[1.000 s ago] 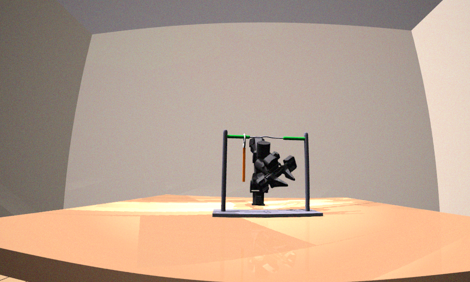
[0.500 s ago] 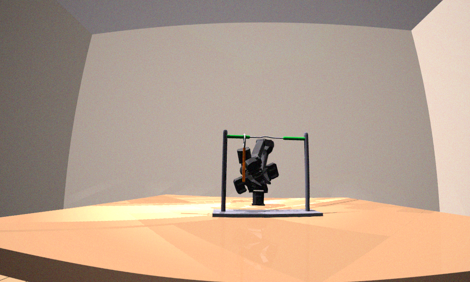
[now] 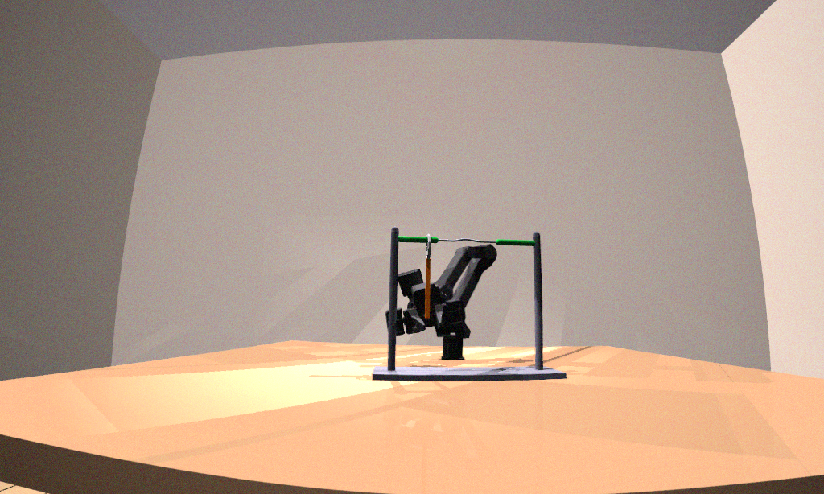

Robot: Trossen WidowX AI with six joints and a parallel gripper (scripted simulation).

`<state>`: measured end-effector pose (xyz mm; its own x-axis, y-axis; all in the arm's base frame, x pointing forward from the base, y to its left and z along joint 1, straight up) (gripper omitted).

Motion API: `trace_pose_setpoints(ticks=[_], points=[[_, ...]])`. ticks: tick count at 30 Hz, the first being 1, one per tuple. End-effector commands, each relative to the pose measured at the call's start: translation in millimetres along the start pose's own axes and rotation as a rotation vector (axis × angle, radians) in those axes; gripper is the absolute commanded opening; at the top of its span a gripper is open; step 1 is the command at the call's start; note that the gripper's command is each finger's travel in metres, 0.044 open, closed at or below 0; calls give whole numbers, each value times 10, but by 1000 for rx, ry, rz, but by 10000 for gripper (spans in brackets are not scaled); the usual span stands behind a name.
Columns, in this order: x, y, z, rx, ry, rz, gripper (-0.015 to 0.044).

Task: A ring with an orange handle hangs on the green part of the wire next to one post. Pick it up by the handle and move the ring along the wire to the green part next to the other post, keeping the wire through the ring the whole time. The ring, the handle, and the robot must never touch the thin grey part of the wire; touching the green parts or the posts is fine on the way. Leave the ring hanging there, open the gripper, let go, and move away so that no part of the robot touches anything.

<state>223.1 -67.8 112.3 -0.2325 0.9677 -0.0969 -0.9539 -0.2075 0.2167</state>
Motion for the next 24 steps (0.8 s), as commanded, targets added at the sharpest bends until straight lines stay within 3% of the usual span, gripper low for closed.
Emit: trace_pose_setpoints(ticks=[1,9,24], points=[[-54,140,-82,-15,66,-50,160],[-105,250,-128,-26,124,-98,160],[-187,-100,374,-119,157,-127,160]])
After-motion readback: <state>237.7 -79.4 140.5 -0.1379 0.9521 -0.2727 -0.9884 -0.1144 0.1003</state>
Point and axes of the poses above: the point midway between the two fingers, 35 mm back from their tips, its own y axis back along the fingers, its own x axis across the jaws, z = x × y, the point moved 1 cm from there along y, back along the fingers, and after that the axes turned 15 degrees about y, right-handed, at the moved point
